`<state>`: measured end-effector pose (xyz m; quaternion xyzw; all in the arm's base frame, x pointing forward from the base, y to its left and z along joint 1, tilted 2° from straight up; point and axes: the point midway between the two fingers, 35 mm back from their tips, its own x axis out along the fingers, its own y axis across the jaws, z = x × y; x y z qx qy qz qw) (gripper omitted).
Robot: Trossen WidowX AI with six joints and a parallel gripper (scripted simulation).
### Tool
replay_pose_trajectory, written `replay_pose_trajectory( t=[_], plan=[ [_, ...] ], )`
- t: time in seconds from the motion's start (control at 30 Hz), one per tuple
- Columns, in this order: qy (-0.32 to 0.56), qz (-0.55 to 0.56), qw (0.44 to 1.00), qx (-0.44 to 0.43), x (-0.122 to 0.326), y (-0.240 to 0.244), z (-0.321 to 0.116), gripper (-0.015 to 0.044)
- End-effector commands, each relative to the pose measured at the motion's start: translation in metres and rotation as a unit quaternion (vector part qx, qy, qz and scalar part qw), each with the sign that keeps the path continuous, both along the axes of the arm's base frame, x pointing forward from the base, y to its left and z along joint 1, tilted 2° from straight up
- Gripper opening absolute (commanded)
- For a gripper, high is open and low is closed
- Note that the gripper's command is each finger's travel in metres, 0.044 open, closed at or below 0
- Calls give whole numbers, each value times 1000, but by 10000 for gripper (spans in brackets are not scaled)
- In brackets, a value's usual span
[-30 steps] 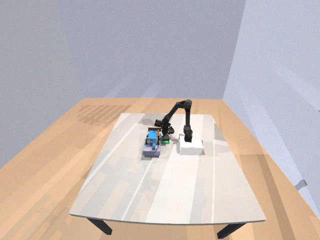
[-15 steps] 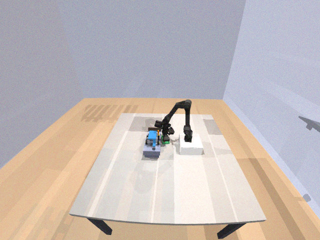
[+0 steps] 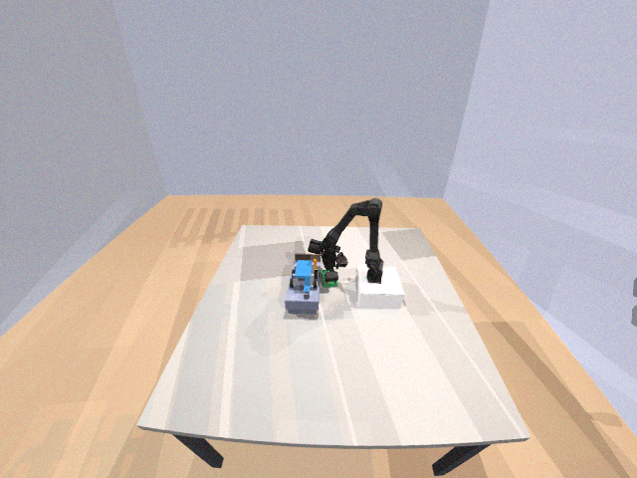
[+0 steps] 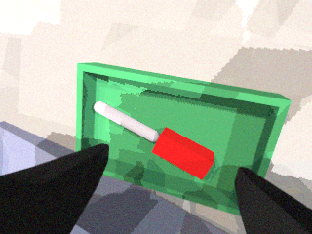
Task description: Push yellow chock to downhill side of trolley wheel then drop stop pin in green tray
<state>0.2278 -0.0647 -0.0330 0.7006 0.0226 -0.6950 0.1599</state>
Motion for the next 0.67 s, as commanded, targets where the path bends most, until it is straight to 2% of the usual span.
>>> replay_pose_trajectory(
  t=[0.0,0.03,0.17,0.63],
  plan=[
    [-4,-2,1000,-2,1,0,13,340],
    [-3,-2,1000,-2,0,1,17,340],
    [-3,-2,1000,-2,-2,1,25,440],
    [-3,-2,1000,-3,-6,3,68,440]
  ],
)
